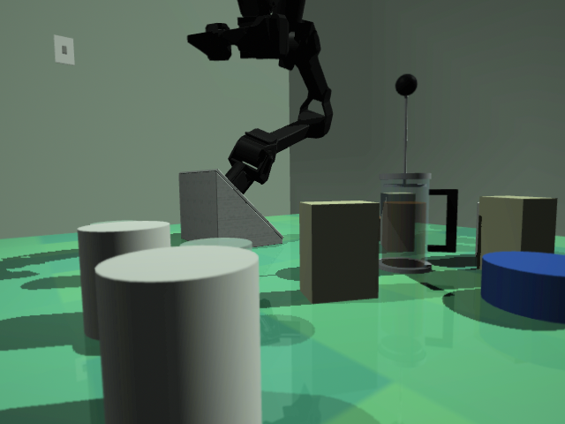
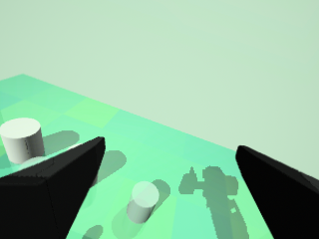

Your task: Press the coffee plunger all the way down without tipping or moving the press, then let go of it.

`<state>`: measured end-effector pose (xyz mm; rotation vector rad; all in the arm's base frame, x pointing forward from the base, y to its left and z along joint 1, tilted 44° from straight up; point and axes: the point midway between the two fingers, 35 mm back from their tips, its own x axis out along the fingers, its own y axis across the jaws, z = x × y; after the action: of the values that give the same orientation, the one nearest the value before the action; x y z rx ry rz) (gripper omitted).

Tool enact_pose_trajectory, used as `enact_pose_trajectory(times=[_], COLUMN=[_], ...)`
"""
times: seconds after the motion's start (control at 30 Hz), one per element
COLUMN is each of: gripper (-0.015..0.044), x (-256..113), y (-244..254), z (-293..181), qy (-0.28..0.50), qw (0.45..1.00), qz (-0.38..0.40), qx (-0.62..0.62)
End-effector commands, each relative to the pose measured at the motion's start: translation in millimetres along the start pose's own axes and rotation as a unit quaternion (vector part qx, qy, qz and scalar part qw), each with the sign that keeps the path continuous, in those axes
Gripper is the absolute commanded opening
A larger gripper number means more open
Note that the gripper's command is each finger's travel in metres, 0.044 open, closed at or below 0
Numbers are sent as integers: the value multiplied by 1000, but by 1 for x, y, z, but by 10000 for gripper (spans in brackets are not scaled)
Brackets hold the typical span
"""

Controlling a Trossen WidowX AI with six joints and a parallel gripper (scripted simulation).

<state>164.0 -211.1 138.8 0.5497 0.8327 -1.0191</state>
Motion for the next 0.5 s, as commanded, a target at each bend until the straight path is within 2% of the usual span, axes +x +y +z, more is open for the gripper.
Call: enact_pose_trajectory(times=[0.0,0.23,0.47], gripper=[440,440,440], x=[-17,-55,-111], y=[84,143,182], z=[7,8,10], qy=[33,44,36], qw=[965,882,747], qz=[245,446,635], qx=[-85,-147,-193])
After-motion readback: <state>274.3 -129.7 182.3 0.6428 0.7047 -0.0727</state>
